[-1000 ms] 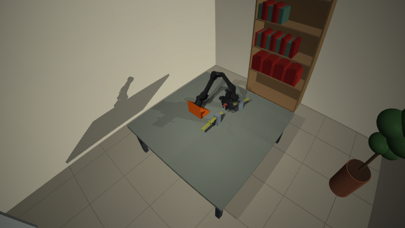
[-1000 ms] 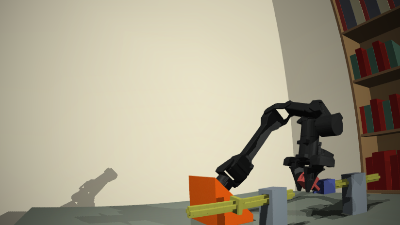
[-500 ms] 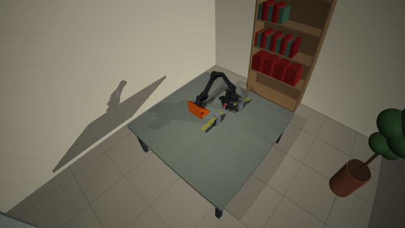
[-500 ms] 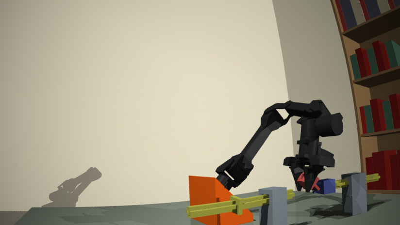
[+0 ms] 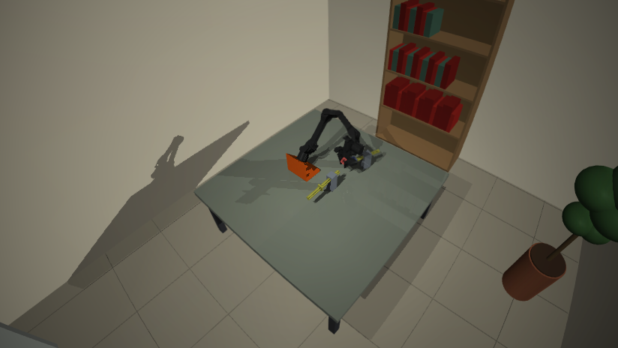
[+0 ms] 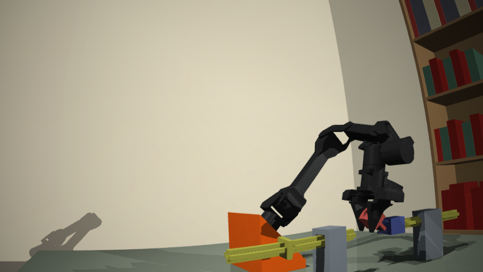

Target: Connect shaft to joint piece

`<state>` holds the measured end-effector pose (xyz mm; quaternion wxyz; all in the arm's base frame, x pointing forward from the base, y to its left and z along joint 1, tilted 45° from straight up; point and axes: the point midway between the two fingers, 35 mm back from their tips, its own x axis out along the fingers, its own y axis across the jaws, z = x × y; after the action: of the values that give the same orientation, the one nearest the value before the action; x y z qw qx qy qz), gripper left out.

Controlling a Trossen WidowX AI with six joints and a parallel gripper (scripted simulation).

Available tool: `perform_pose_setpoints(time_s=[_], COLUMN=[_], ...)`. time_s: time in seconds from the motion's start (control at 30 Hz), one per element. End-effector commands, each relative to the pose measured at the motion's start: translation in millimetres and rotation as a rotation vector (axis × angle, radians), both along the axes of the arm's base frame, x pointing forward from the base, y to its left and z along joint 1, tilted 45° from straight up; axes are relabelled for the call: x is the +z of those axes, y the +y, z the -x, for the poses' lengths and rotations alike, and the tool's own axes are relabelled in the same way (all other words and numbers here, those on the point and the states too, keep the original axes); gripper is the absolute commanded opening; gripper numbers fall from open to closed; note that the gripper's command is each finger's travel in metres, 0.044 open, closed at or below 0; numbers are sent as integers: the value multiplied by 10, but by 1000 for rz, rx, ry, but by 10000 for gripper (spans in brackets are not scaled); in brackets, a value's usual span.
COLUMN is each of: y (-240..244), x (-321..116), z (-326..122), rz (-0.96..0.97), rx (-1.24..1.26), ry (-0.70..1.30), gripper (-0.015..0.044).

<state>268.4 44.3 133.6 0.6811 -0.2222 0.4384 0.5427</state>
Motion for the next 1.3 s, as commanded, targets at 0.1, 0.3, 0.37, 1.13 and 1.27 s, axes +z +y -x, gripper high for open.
perform_pose_setpoints(time_s=[0.1, 0.3, 0.37, 1.13, 1.27], y=[6, 6, 6, 6, 0], x=[14, 14, 14, 14, 0], z=[-3, -3, -3, -3, 0], rz=[-4, -4, -4, -4, 0], rx=[-5, -5, -5, -5, 0], ry=[-5, -5, -5, -5, 0], gripper=[182, 182, 182, 182, 147])
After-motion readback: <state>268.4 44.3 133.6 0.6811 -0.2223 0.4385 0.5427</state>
